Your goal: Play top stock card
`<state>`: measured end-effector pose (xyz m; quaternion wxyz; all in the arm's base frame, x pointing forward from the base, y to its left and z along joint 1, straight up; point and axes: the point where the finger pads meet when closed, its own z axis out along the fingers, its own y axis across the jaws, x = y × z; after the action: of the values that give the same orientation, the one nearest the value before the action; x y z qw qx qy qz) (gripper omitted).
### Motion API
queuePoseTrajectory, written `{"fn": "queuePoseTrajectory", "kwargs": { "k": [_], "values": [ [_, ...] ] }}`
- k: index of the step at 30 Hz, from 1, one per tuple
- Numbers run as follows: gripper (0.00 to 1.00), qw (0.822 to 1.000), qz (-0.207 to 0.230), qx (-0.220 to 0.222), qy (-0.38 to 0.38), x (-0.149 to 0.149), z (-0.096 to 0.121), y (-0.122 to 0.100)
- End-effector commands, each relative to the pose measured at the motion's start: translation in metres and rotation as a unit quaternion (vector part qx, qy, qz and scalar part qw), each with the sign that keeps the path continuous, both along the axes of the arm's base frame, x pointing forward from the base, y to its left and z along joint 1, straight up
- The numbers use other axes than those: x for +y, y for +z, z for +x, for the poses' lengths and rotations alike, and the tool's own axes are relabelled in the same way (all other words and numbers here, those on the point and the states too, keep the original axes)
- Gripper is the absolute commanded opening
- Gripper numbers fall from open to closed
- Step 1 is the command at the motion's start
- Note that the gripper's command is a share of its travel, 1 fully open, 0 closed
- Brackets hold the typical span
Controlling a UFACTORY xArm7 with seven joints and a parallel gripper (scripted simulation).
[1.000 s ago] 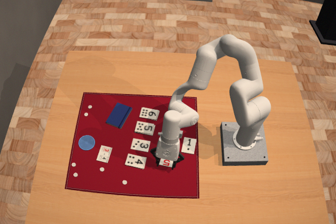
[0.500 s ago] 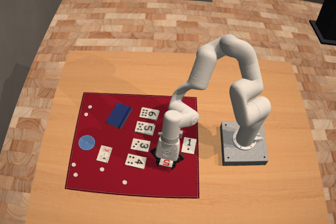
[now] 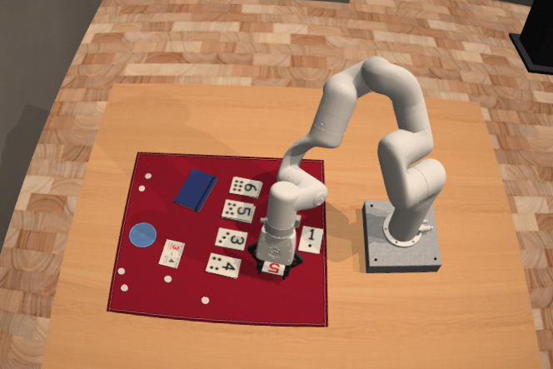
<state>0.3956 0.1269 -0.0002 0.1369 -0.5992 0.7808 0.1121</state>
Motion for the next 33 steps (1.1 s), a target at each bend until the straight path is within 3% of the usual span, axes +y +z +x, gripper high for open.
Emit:
{"fn": "queuePoseTrajectory", "kwargs": {
  "k": [1, 13, 33],
  "values": [
    [0.74, 1.0, -0.001, -0.001, 0.0, 0.0, 0.001, 0.001],
    [0.74, 1.0, -0.021, 0.004, 0.0, 0.002, 0.002, -0.002],
    [0.74, 0.994, -0.102, 0.023, 0.0, 0.009, 0.003, -0.016]
  ]
}}
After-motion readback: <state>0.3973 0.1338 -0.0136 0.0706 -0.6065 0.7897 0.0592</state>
